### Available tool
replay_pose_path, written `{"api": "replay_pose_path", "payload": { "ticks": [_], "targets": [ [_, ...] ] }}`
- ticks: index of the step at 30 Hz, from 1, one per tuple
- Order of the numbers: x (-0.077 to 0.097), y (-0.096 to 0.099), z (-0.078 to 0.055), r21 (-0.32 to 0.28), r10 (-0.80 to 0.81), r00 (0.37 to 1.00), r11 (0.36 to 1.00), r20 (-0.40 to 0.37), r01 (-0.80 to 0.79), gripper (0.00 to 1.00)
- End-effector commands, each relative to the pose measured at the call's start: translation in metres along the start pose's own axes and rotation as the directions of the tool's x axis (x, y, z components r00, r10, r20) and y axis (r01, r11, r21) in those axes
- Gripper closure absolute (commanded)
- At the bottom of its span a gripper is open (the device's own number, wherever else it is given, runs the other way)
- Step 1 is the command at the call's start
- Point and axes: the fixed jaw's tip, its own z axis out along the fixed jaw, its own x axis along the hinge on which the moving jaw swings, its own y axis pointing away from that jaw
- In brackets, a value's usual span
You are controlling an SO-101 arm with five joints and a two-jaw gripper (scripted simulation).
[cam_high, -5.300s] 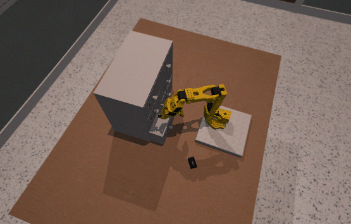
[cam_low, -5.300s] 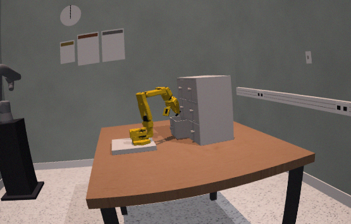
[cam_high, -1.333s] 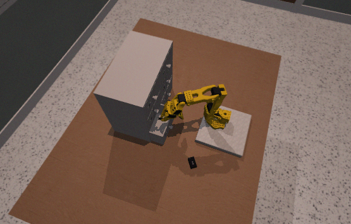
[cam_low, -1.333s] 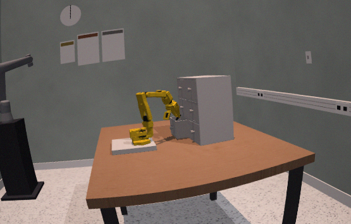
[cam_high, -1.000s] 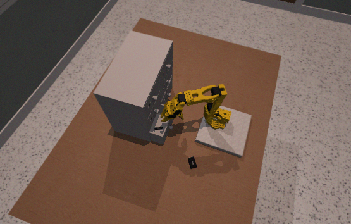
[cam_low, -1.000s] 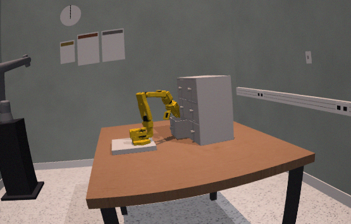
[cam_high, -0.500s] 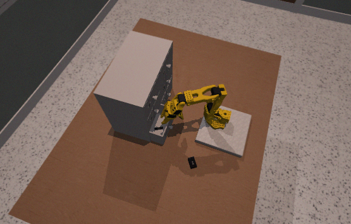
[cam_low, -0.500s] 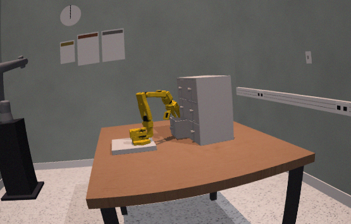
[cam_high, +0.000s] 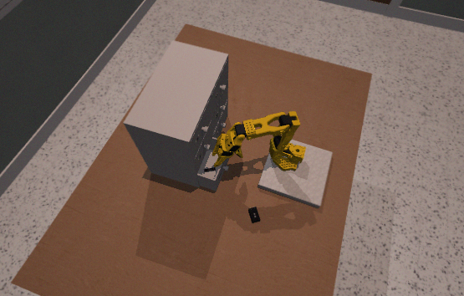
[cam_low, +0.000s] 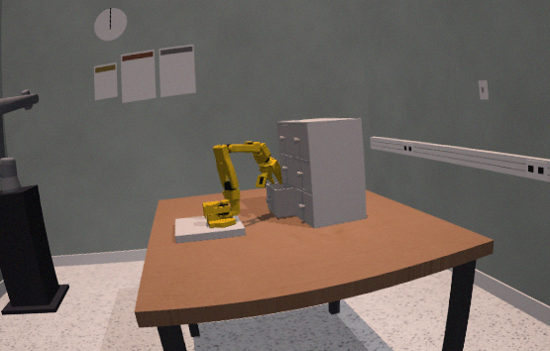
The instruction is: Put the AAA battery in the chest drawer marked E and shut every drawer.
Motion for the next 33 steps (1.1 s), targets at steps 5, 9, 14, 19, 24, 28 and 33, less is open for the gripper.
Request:
{"api": "replay_pose_path", "payload": {
  "ticks": [5,9,14,19,24,28,33],
  "targets": [
    [0.004,0.002,-0.009,-0.002,0.006,1.0,1.0,0.001,-0.006,0.77],
    [0.007,0.002,-0.014,-0.002,0.011,1.0,1.0,0.001,-0.011,0.77],
    [0.009,0.001,-0.018,-0.002,0.016,1.0,1.0,0.001,-0.016,0.77],
    [0.009,0.001,-0.018,-0.002,0.016,1.0,1.0,0.001,-0.016,0.77],
    [0.009,0.001,-0.018,-0.002,0.016,1.0,1.0,0.001,-0.016,0.77],
    [0.009,0.001,-0.018,-0.002,0.016,1.0,1.0,0.001,-0.016,0.77],
    [0.007,0.001,-0.02,-0.002,0.016,1.0,1.0,0.001,-0.016,0.77]
  ]
}}
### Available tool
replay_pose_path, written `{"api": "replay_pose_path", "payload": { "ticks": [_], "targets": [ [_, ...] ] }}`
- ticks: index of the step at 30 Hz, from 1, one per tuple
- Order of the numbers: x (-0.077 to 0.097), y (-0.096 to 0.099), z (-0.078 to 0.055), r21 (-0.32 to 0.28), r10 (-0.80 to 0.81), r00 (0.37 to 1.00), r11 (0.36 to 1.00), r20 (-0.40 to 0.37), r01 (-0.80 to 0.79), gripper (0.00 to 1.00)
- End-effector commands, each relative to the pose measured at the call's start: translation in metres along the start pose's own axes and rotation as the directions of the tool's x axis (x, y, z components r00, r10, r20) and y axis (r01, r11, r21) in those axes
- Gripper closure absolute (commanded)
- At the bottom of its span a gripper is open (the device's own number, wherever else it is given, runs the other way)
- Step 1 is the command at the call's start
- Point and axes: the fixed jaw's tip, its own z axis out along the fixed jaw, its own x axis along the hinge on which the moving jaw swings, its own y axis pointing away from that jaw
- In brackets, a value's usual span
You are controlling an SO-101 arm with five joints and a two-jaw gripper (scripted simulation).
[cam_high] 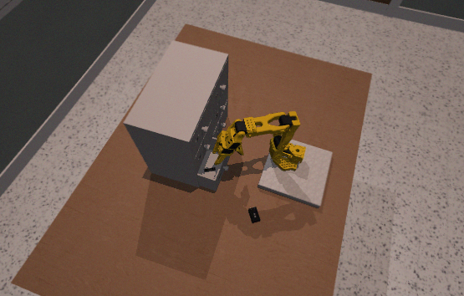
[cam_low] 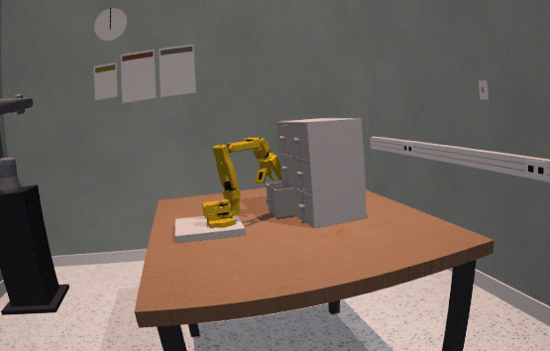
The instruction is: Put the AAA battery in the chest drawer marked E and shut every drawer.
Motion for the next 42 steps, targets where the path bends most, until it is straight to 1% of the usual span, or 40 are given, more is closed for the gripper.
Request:
{"api": "replay_pose_path", "payload": {
  "ticks": [1,14,16,25,33,42],
  "targets": [
    [-0.001,0.002,-0.008,-0.002,0.016,1.0,1.0,-0.015,-0.016,0.77],
    [-0.026,0.002,-0.031,-0.001,0.02,1.0,1.0,-0.015,-0.02,0.77],
    [-0.026,0.002,-0.031,-0.001,0.02,1.0,1.0,-0.015,-0.02,0.77],
    [-0.045,0.002,-0.042,0.0,0.022,1.0,1.0,-0.015,-0.022,0.77],
    [-0.045,0.002,-0.042,0.0,0.022,1.0,1.0,-0.015,-0.022,0.77],
    [-0.073,0.001,-0.05,0.004,0.023,1.0,1.0,-0.014,-0.022,0.77]
  ]
}}
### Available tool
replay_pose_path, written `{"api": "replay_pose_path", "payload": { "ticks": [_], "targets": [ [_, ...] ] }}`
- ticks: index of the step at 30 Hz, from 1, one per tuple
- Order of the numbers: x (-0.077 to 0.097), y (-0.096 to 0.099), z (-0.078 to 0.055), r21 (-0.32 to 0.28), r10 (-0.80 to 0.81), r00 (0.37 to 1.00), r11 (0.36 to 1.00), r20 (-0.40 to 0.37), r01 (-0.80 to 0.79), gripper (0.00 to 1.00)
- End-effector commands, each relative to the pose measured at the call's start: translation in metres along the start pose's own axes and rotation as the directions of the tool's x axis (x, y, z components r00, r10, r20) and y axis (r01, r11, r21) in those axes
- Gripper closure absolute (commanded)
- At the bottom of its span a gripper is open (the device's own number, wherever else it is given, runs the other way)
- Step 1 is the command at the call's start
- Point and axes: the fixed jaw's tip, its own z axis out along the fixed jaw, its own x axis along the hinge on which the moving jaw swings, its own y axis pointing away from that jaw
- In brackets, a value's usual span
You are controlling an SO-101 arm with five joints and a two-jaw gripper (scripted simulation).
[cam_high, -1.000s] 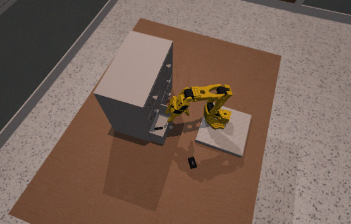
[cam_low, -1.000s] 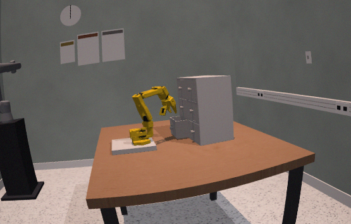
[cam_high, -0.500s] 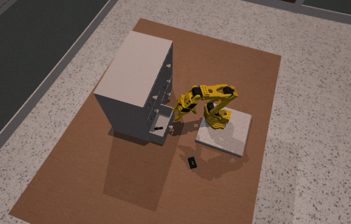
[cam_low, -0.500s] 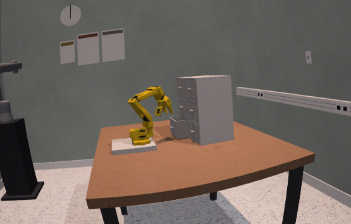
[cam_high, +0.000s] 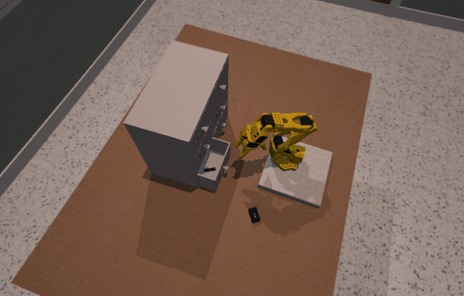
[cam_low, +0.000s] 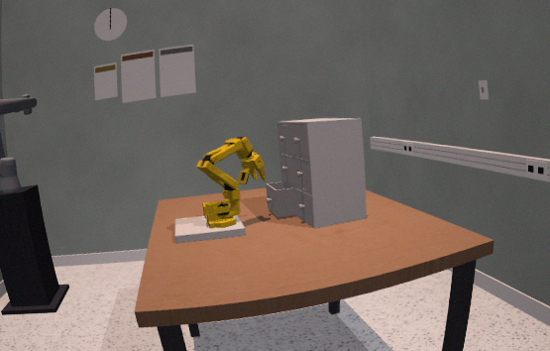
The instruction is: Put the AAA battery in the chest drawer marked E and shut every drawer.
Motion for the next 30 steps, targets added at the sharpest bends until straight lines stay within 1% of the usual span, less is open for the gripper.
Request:
{"api": "replay_pose_path", "payload": {
  "ticks": [1,3,8,15,23,25,27,30],
  "targets": [
    [-0.016,0.0,-0.003,0.003,0.008,1.0,1.0,0.008,-0.008,0.77],
    [-0.022,0.0,-0.004,0.004,0.008,1.0,1.0,0.008,-0.008,0.77],
    [-0.022,0.0,-0.004,0.004,0.008,1.0,1.0,0.008,-0.008,0.77],
    [-0.026,-0.02,0.001,0.072,-0.13,0.982,0.987,-0.137,0.141,0.78],
    [-0.03,-0.043,0.008,0.135,-0.252,0.916,0.943,-0.311,0.305,0.78],
    [-0.03,-0.043,0.008,0.135,-0.252,0.916,0.943,-0.311,0.305,0.78],
    [-0.03,-0.05,0.01,0.148,-0.275,0.894,0.927,-0.355,0.345,0.78],
    [-0.03,-0.05,0.01,0.149,-0.276,0.893,0.926,-0.356,0.346,0.78]
  ]
}}
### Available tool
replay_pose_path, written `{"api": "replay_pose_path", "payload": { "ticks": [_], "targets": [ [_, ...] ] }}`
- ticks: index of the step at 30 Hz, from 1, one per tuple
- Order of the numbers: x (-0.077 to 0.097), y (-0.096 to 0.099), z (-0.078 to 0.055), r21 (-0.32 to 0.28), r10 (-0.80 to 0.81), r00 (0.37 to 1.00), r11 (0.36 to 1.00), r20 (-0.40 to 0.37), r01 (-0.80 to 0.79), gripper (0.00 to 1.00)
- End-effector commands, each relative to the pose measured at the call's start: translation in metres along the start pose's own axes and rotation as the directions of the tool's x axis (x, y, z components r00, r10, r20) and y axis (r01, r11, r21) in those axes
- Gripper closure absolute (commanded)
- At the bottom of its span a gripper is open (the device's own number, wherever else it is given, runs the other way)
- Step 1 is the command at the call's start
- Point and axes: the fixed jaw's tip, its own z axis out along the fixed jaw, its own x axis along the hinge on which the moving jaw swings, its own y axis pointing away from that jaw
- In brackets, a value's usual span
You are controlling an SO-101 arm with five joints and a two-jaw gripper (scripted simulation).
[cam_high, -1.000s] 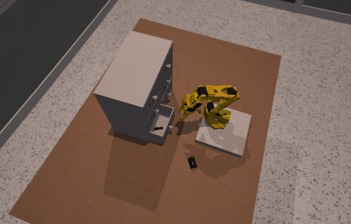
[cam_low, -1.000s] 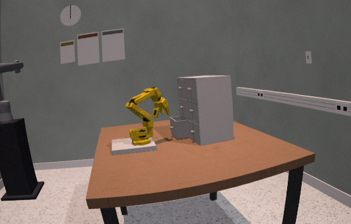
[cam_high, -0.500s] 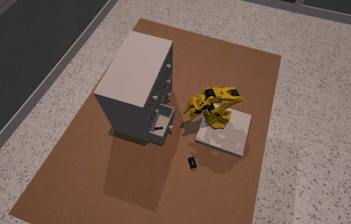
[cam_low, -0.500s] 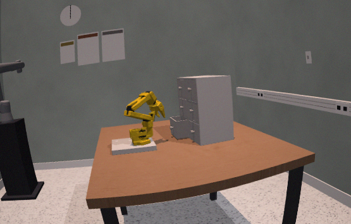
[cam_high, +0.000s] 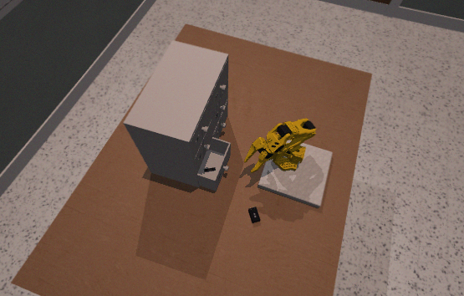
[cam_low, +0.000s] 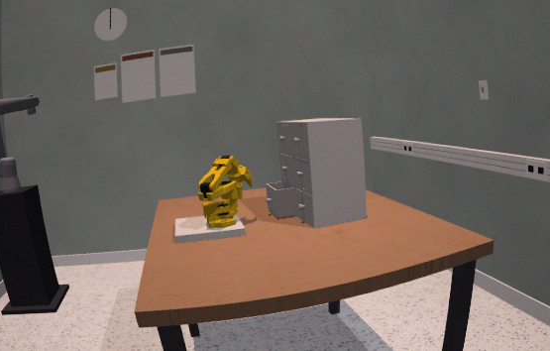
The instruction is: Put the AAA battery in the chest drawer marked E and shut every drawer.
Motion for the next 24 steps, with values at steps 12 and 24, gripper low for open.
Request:
{"api": "replay_pose_path", "payload": {
  "ticks": [12,24],
  "targets": [
    [0.0,-0.003,0.002,0.013,-0.023,0.999,1.0,-0.028,0.023,0.79],
    [-0.007,0.017,0.037,-0.074,0.056,0.997,0.995,-0.045,-0.06,0.79]
  ]
}}
